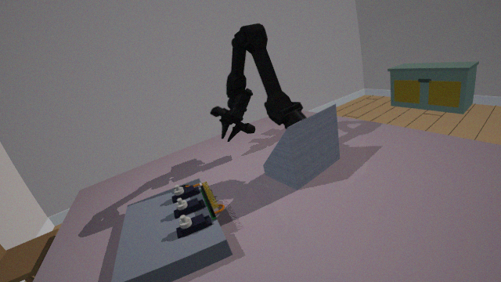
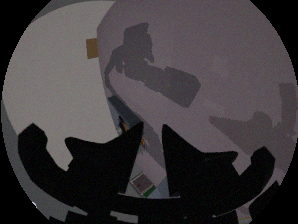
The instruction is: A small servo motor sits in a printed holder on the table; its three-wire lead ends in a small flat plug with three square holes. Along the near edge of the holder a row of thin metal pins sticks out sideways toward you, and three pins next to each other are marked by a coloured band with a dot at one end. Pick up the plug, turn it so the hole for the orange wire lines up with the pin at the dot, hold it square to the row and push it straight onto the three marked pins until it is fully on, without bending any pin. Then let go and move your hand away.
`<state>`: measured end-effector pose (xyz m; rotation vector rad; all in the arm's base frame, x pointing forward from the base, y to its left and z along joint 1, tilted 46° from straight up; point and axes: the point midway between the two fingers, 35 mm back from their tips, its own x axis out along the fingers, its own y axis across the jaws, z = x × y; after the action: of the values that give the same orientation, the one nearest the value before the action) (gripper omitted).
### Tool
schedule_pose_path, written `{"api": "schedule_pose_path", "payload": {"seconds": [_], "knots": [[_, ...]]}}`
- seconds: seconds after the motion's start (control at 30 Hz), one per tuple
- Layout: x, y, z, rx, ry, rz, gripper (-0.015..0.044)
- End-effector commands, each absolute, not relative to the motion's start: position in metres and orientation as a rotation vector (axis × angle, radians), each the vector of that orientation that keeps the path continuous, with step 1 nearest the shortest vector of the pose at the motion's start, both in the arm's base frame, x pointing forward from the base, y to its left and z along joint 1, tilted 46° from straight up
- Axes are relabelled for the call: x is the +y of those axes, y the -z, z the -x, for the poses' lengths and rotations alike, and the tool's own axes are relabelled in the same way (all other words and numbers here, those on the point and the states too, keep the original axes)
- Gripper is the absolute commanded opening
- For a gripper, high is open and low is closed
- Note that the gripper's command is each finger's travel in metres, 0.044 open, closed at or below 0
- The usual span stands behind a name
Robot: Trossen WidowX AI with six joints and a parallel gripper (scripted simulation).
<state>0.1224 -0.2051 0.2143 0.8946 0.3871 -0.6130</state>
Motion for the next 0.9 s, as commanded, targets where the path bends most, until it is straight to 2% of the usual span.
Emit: {"api": "schedule_pose_path", "payload": {"seconds": [0.0,0.87], "knots": [[-0.205,-0.213,-0.133,0.415,0.594,-0.828,0.0115],[-0.173,-0.234,-0.227,0.434,0.385,-0.347,0.0115]]}}
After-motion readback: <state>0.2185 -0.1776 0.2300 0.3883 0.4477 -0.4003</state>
